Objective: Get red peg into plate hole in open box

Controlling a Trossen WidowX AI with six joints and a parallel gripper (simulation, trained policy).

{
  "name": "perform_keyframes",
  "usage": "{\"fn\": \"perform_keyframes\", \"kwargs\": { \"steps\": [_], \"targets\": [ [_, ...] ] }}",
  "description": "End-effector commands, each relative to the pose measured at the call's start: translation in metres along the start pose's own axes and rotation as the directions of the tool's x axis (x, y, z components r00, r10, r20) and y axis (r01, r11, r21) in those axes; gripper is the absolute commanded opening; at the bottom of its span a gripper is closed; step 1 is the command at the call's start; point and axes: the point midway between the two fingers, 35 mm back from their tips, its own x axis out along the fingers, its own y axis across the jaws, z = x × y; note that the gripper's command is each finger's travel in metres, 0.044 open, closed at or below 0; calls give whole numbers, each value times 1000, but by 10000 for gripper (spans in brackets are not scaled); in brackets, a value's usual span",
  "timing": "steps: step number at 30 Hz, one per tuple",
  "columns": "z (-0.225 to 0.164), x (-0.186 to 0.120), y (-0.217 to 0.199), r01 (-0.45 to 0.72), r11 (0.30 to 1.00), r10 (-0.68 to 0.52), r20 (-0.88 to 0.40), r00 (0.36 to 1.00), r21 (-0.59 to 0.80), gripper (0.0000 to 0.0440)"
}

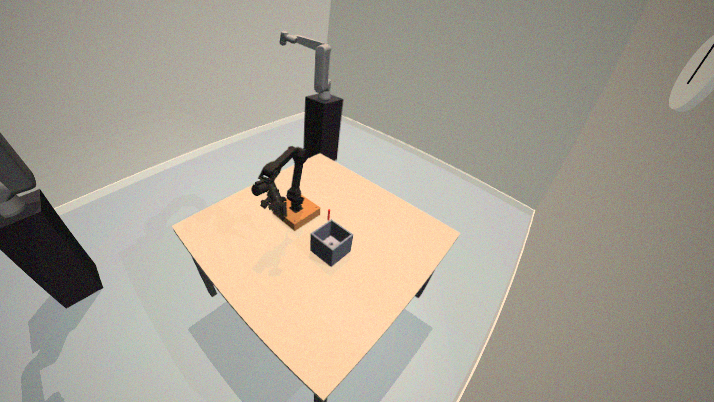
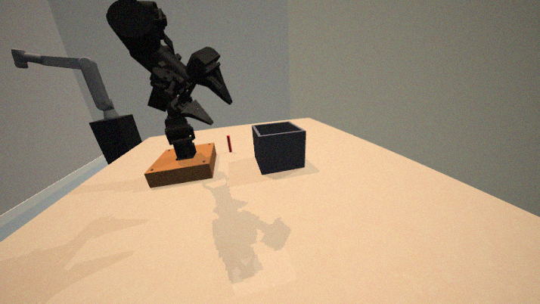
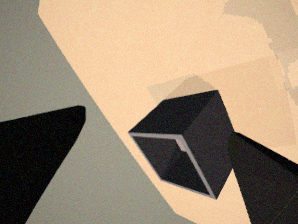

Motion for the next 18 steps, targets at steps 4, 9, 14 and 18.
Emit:
{"fn": "perform_keyframes", "kwargs": {
  "steps": [4, 9, 14, 18],
  "targets": [
    [-43, 14, 16, 31, 992, -34, -22, 999, -122, 440],
    [-82, 25, 20, 51, 976, -65, -55, 996, -212, 440],
    [-122, 33, 18, 68, 953, -99, -94, 991, -294, 440],
    [-153, 38, 11, 81, 932, -133, -126, 983, -353, 440]
  ]
}}
